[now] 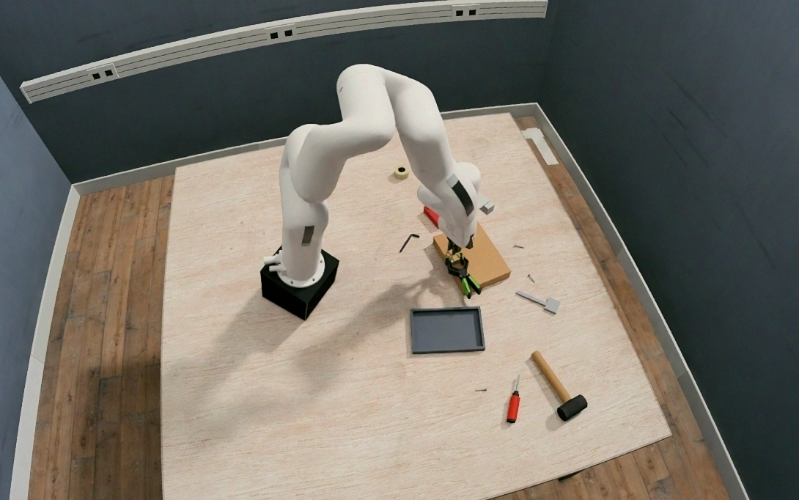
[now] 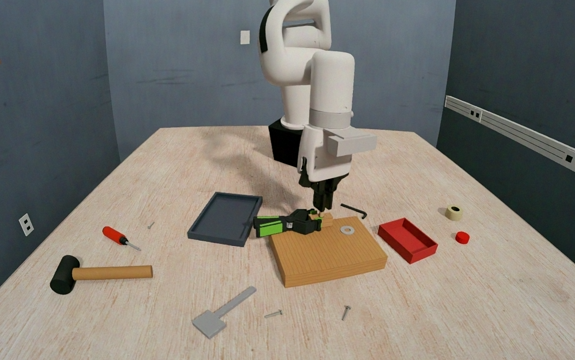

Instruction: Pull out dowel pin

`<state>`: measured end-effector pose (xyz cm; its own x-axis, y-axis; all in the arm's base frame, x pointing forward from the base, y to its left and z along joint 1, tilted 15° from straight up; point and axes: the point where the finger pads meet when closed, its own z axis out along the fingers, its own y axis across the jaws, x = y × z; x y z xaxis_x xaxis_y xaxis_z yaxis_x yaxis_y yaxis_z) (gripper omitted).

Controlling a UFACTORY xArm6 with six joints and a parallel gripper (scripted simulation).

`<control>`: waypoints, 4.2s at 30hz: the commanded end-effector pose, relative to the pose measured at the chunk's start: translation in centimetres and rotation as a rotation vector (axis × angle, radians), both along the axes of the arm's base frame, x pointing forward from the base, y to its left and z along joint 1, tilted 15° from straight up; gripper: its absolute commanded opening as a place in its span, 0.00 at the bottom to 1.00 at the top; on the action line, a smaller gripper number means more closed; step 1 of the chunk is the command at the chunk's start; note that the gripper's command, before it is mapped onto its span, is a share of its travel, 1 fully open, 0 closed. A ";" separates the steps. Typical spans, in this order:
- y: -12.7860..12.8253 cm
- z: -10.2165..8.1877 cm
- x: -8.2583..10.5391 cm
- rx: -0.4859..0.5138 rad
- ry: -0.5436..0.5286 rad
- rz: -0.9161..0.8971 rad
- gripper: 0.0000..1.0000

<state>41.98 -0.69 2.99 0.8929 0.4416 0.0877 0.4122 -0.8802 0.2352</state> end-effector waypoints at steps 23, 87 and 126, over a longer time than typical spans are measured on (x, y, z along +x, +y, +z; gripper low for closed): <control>0.0 0.1 0.1 0.009 -0.012 -0.048 0.00; 0.0 0.1 0.1 0.017 -0.019 -0.087 0.00; 0.0 0.2 0.1 0.024 -0.026 -0.124 0.00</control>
<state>41.97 -0.68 3.03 0.9319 0.3448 0.1124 0.3142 -0.9224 0.2245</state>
